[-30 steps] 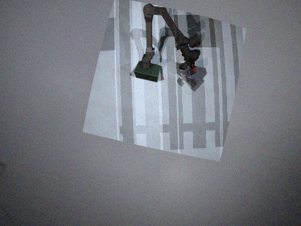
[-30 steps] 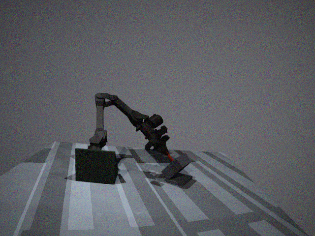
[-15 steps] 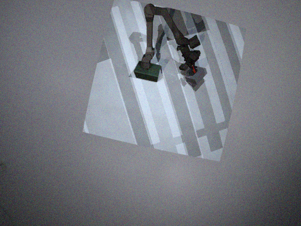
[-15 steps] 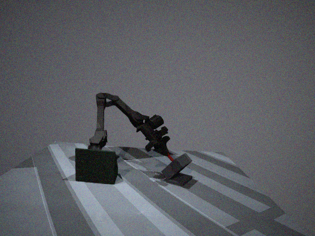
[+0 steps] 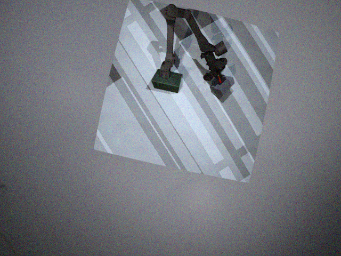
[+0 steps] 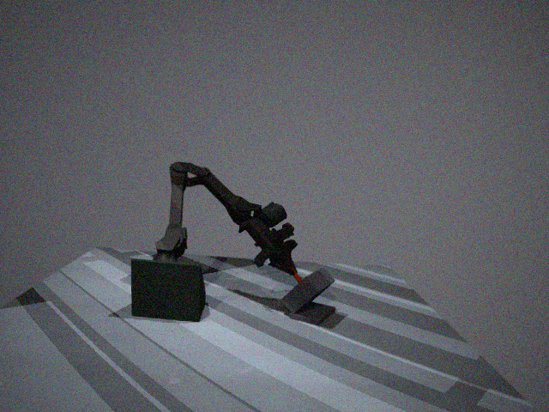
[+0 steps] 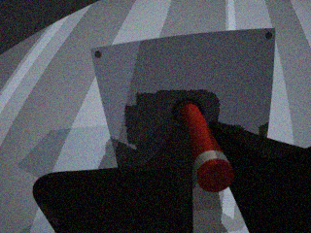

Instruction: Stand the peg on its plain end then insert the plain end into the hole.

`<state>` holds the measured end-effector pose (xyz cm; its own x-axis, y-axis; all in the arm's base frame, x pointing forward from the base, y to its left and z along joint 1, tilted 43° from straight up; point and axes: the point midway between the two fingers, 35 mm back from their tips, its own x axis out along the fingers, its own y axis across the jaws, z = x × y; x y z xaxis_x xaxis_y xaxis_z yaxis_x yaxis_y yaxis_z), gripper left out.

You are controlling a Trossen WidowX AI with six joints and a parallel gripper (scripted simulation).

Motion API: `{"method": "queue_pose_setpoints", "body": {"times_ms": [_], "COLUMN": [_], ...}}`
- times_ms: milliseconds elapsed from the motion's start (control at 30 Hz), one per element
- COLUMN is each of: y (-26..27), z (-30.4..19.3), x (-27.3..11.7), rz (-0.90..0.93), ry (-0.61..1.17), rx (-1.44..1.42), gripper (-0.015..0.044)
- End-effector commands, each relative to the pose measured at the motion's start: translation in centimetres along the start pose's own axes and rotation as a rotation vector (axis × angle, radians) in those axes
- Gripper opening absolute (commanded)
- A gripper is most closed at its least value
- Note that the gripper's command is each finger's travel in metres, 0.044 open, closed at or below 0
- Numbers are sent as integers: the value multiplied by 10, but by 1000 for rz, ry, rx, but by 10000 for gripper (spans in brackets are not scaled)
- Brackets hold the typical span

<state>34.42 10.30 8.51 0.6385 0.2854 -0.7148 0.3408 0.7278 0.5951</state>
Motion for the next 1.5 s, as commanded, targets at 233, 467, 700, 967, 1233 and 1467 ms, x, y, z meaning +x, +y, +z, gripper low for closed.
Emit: {"method": "queue_pose_setpoints", "body": {"times_ms": [233, 467, 700, 967, 1233, 1467], "y": [1, 1, 1, 1, 0, 0], "z": [1, 1, 1, 2, 0, 0], "x": [8, 12, 16, 19, 19, 19], "rz": [-1, -1, -1, -1, -1, -1], "ry": [0, -1, -1, -1, 6, 6], "rx": [1, 1, 1, 1, -2, -2], "gripper": [0, 0, 0, 0, 0, 0]}}
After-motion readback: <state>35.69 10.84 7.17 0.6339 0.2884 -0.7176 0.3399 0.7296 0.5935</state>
